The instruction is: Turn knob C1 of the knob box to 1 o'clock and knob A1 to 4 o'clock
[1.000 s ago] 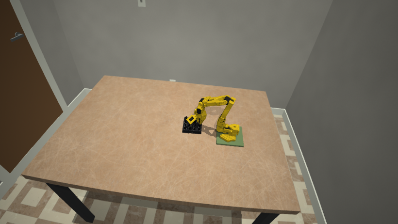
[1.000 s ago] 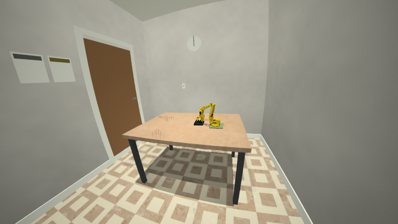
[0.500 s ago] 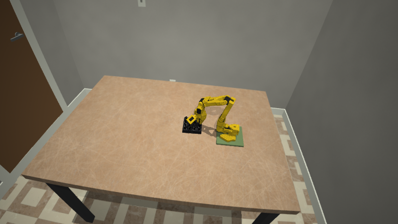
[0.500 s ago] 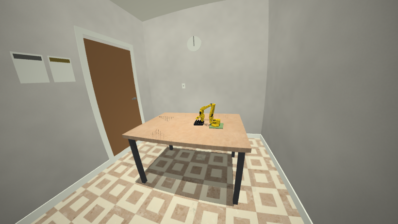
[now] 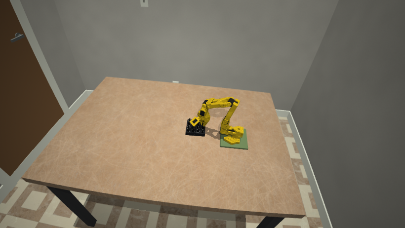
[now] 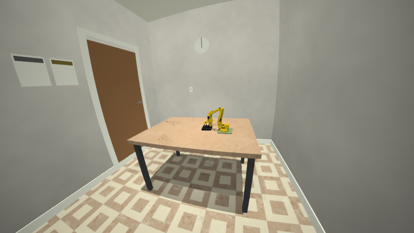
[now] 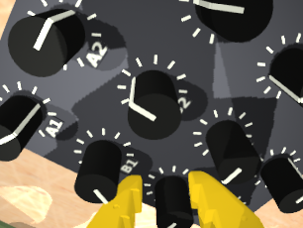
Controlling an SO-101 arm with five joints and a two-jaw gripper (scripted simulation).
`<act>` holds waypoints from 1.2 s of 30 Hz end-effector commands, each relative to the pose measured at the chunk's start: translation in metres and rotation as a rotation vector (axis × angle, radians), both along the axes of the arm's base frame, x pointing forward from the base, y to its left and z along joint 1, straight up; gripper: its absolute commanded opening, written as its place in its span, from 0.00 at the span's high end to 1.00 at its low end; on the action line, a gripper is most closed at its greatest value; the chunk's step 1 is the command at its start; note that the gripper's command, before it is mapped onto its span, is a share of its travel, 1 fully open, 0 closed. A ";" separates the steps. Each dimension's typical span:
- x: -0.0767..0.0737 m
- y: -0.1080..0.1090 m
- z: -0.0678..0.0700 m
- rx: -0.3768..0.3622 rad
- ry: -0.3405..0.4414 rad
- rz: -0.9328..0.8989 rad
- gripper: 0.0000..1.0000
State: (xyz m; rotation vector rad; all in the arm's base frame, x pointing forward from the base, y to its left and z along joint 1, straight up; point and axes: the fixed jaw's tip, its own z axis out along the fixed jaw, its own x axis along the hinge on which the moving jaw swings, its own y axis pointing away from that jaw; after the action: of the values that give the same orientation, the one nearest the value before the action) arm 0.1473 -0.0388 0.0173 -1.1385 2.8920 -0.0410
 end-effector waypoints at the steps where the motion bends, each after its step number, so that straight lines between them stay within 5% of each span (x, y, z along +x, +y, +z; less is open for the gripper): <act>1: -0.006 0.000 -0.005 0.012 0.041 -0.004 0.90; 36: -0.007 -0.006 -0.003 0.012 0.041 -0.004 0.90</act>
State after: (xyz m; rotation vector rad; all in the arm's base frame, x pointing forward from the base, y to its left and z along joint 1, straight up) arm 0.1452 -0.0430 0.0175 -1.1491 2.8943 -0.0339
